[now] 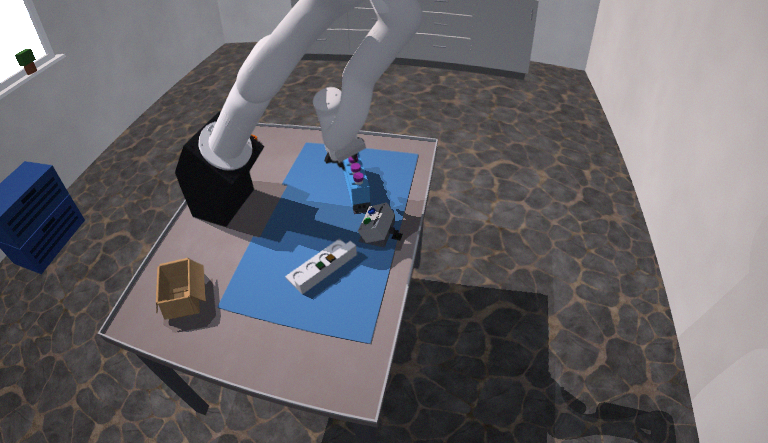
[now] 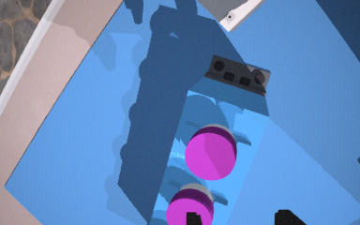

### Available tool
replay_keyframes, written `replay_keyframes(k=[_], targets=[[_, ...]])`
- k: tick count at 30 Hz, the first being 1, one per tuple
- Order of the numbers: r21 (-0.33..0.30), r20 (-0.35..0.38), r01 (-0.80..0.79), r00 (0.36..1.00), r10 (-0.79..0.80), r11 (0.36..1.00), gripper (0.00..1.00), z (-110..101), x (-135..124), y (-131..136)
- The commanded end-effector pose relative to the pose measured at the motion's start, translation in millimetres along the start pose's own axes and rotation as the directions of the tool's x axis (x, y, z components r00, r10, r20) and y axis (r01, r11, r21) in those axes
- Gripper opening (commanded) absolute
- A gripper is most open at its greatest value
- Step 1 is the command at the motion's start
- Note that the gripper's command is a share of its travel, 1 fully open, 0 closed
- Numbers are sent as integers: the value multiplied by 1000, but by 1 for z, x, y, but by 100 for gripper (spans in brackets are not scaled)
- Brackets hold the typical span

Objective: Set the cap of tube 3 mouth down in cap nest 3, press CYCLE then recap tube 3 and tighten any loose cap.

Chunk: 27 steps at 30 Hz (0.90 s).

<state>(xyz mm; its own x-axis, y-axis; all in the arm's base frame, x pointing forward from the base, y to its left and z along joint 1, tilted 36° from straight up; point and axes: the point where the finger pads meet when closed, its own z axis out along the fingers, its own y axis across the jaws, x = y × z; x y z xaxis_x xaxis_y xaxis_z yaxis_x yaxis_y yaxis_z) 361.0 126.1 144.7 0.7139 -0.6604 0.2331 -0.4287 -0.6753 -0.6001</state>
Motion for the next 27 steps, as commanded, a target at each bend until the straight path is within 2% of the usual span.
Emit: replay_keyframes(k=[1, 5, 9, 11, 14, 16, 19, 21, 27], targets=[[-32, -62, -50, 997, 48, 998, 46, -3, 17, 13], [-62, -116, -102, 989, 94, 993, 46, -6, 28, 23], [-62, -116, -102, 989, 94, 993, 46, -7, 31, 25], [-86, -160, -147, 978, 131, 985, 46, -10, 37, 32], [-90, -168, -155, 976, 138, 984, 46, -12, 43, 38], [-112, -213, -201, 961, 174, 973, 46, -15, 49, 45], [-116, -220, -209, 959, 180, 971, 46, -18, 54, 52], [-136, -263, -257, 940, 215, 957, 46, -21, 59, 59], [-144, -281, -277, 932, 229, 950, 46, -27, 67, 72]])
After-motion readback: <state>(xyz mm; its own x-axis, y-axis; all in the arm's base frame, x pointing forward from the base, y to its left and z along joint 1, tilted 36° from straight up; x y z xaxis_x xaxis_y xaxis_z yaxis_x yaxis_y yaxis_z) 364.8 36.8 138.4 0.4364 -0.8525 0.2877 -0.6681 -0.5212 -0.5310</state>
